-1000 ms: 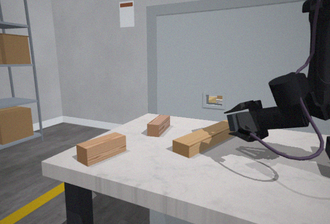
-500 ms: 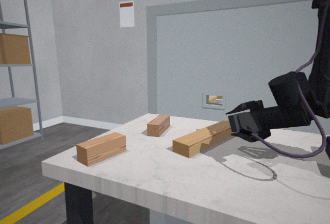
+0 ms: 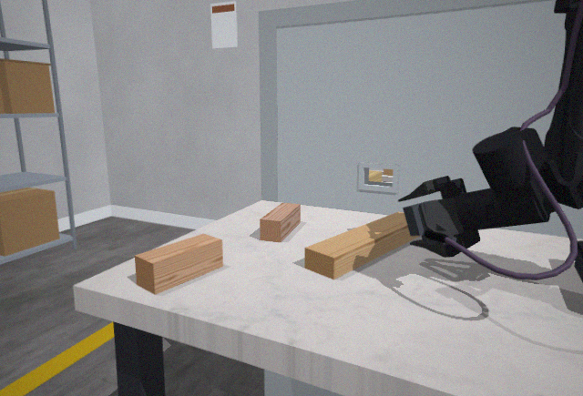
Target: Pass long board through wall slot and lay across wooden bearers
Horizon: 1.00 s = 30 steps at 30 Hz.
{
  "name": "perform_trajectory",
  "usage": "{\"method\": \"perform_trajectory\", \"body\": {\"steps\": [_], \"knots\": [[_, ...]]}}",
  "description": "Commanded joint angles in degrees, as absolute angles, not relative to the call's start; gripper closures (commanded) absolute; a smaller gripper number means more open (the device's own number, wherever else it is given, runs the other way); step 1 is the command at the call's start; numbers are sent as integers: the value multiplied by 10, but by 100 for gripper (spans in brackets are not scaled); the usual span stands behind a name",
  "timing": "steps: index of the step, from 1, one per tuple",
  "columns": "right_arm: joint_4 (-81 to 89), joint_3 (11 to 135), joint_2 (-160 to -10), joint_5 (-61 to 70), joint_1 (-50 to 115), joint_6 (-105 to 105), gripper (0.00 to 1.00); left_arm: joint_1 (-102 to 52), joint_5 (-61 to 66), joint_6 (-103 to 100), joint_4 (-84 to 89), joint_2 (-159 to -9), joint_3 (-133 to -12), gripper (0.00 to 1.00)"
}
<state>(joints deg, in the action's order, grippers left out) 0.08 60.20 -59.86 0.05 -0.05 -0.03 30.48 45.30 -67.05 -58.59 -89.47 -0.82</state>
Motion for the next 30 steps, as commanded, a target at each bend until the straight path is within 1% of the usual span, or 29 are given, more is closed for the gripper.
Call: {"method": "perform_trajectory", "body": {"steps": [1, 3, 5, 10, 12, 16, 18, 20, 21, 23, 25, 26, 28, 30], "knots": [[-1, 624, -585, -8, -5, 7, 0, 319, 470, -646, -538, -882, -40, 23], [-1, 624, -585, -8, -5, 7, 0, 319, 470, -646, -538, -882, -40, 23], [-1, 624, -585, -8, -5, 7, 0, 327, 475, -635, -509, -917, -53, 23], [-1, 624, -585, -8, -5, 7, 0, 344, 487, -608, -448, -910, -97, 23], [-1, 624, -585, -8, -5, 7, 0, 355, 491, -595, -419, -937, -117, 23], [-1, 624, -585, -8, -5, 7, 0, 368, 499, -574, -366, -914, -154, 23], [-1, 624, -585, -8, -5, 7, 0, 378, 502, -562, -340, -946, -173, 23], [-1, 624, -585, -8, -5, 7, 0, 378, 502, -562, -340, -946, -173, 23], [-1, 624, -585, -8, -5, 7, 0, 383, 506, -547, -307, -924, -192, 23], [-1, 624, -585, -8, -5, 7, 0, 398, 517, -530, -266, -954, -216, 23], [-1, 624, -585, -8, -5, 7, 0, 417, 529, -510, -212, -952, -249, 23], [-1, 624, -585, -8, -5, 7, 0, 402, 531, -514, -207, -944, -237, 23], [-1, 624, -585, -8, -5, 7, 0, 411, 523, -504, -206, -962, -265, 23], [-1, 624, -585, -8, -5, 7, 0, 419, 527, -492, -158, -959, -285, 23]]}}
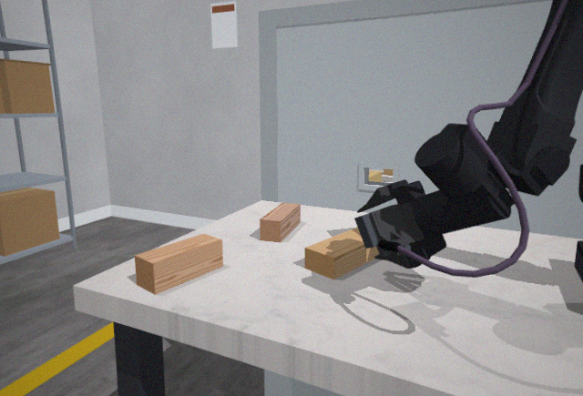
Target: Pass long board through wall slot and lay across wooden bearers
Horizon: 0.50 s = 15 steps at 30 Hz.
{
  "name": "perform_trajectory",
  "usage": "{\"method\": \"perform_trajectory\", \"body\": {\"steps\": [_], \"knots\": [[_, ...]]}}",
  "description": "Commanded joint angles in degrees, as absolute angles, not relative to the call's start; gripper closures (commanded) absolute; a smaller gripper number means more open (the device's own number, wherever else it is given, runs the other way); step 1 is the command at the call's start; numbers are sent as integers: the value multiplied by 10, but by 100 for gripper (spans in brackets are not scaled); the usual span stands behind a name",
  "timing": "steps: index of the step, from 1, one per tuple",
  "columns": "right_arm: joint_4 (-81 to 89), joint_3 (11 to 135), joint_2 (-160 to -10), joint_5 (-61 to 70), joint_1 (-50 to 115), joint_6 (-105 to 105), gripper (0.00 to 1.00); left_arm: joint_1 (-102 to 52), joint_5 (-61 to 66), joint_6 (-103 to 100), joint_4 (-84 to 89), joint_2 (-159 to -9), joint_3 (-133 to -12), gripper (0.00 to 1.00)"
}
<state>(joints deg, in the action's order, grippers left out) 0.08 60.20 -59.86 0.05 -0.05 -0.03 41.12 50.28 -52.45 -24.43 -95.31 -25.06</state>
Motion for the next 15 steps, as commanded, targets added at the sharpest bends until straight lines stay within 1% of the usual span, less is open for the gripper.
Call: {"method": "perform_trajectory", "body": {"steps": [1, 5, 7, 9, 12, 15], "knots": [[-1, 624, -585, -8, -5, 7, 0, 406, 510, -492, -119, -955, -290, 23], [-1, 624, -585, -8, -5, 7, 0, 402, 473, -482, -56, -958, -325, 23], [-1, 624, -585, -8, -5, 7, 0, 402, 473, -482, -56, -958, -325, 23], [-1, 624, -585, -8, -5, 7, 0, 400, 463, -472, 6, -966, -348, 23], [-1, 624, -585, -8, -5, 7, 0, 397, 458, -465, 34, -967, -372, 23], [-1, 624, -585, -8, -5, 7, 0, 390, 439, -456, 135, -964, -404, 23]]}}
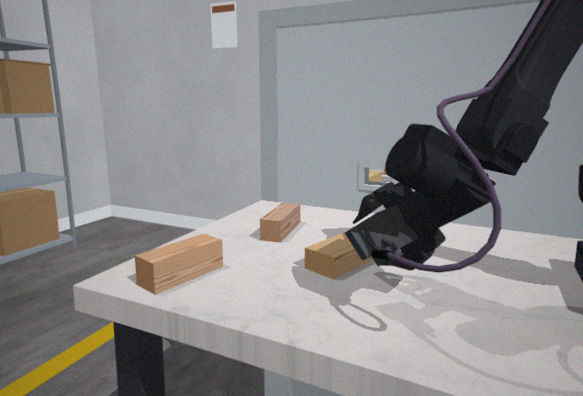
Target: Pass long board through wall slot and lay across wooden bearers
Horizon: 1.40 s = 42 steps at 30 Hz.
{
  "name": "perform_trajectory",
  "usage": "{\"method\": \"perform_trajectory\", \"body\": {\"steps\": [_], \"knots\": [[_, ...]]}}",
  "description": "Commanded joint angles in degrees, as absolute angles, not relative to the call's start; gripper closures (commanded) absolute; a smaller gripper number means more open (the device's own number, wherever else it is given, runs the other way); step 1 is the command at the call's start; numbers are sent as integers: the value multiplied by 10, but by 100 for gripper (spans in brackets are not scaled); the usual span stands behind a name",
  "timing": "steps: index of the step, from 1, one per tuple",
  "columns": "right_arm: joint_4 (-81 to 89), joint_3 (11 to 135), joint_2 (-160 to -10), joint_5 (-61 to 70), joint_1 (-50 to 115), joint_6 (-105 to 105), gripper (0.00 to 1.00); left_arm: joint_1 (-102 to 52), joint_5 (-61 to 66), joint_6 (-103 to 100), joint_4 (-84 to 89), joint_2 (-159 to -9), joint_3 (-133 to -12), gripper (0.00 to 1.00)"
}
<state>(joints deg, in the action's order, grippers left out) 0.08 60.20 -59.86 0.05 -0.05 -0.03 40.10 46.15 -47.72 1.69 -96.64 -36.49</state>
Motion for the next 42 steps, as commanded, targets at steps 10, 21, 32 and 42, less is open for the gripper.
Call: {"method": "perform_trajectory", "body": {"steps": [10, 21, 32, 42], "knots": [[-1, 624, -585, -8, -5, 7, 0, 381, 428, -432, 233, -994, -476, 23], [-1, 624, -585, -8, -5, 7, 0, 342, 366, -443, 387, -1063, -605, 23], [-1, 624, -585, -8, -5, 7, 0, 311, 303, -450, 589, -1132, -744, 23], [-1, 624, -585, -8, -5, 7, 0, 282, 260, -453, 703, -1188, -849, 23]]}}
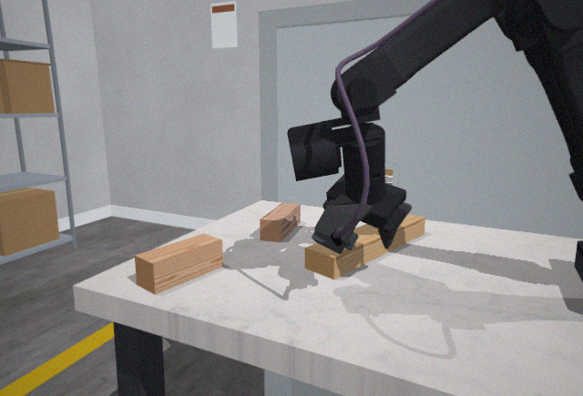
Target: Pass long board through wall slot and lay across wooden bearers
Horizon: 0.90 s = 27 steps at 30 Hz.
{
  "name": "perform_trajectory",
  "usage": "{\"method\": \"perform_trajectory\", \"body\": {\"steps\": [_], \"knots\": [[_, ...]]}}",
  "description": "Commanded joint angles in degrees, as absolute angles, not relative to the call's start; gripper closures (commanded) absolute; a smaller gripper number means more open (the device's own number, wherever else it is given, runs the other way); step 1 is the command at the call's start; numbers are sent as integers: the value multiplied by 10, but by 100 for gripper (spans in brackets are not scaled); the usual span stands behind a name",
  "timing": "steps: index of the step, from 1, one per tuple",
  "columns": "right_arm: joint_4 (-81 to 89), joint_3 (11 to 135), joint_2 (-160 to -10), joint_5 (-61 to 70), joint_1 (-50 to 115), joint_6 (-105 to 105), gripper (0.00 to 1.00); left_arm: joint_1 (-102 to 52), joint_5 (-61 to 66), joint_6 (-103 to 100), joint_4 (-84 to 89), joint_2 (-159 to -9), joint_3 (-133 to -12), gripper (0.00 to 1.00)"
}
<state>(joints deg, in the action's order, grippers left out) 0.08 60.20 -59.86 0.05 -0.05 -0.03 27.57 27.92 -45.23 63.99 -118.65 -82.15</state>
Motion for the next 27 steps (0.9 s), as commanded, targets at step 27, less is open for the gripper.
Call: {"method": "perform_trajectory", "body": {"steps": [27], "knots": [[-1, 624, -585, -8, -5, 7, 0, 209, 228, -473, 890, -1373, -1147, 23]]}}
